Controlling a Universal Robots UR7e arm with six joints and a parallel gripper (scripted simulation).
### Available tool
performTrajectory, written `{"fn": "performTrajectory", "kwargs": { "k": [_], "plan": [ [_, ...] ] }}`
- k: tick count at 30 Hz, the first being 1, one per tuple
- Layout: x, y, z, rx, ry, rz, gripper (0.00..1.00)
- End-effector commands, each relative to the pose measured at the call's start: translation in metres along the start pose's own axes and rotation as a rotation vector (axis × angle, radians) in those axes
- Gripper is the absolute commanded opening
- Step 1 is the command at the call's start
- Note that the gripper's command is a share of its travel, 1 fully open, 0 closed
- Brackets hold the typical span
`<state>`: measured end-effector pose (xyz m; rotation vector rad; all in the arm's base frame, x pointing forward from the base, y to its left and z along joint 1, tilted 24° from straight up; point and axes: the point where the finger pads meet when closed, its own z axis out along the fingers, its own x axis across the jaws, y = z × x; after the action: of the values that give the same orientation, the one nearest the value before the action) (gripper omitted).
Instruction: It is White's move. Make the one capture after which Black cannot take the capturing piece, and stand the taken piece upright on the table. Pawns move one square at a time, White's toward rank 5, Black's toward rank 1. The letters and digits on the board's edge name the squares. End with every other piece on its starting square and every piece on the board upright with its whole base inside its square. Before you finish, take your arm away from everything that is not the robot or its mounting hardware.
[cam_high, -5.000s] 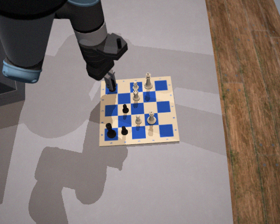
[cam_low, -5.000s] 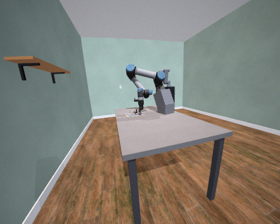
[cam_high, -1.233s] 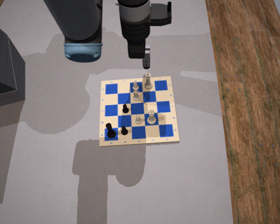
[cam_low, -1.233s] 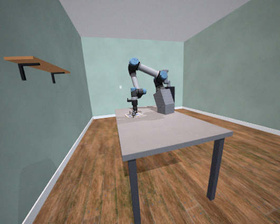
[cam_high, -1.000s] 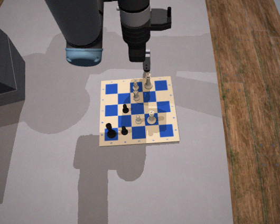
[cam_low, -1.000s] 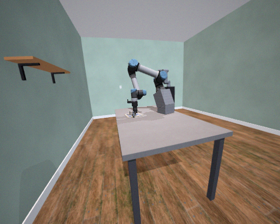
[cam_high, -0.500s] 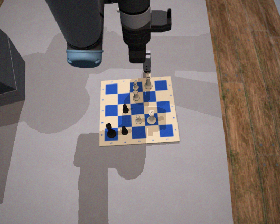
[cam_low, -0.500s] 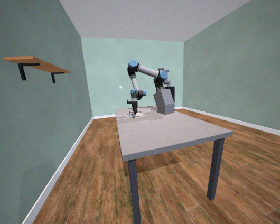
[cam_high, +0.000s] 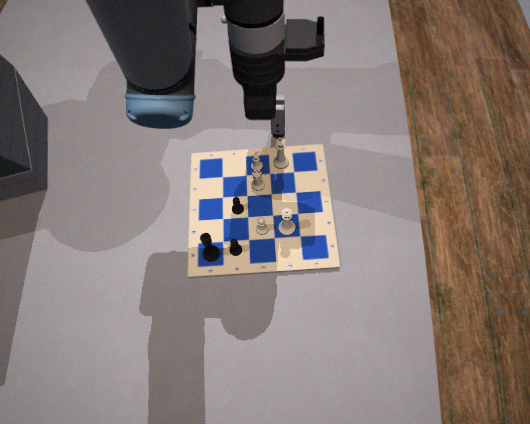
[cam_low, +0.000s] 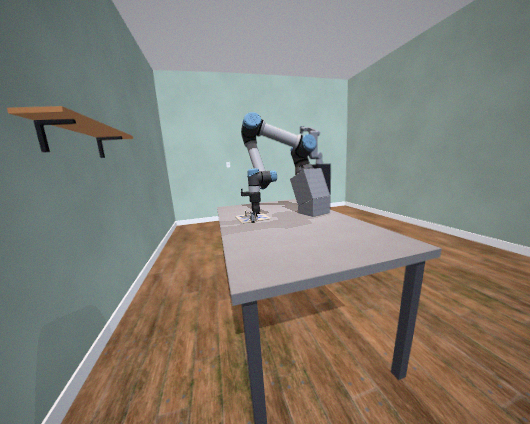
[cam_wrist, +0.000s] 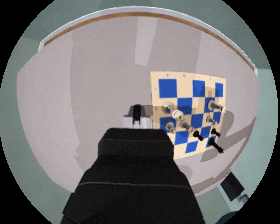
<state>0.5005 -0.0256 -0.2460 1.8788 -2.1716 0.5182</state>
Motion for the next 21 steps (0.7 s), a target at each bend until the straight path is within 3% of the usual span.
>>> {"fn": "performTrajectory", "kwargs": {
  "k": [1, 21],
  "plan": [
    [-0.0001, -0.0005, -0.0005, 0.001, 0.000, 0.000, 0.00],
    [-0.0001, -0.0005, 0.0017, 0.001, 0.000, 0.000, 0.00]
  ]
}}
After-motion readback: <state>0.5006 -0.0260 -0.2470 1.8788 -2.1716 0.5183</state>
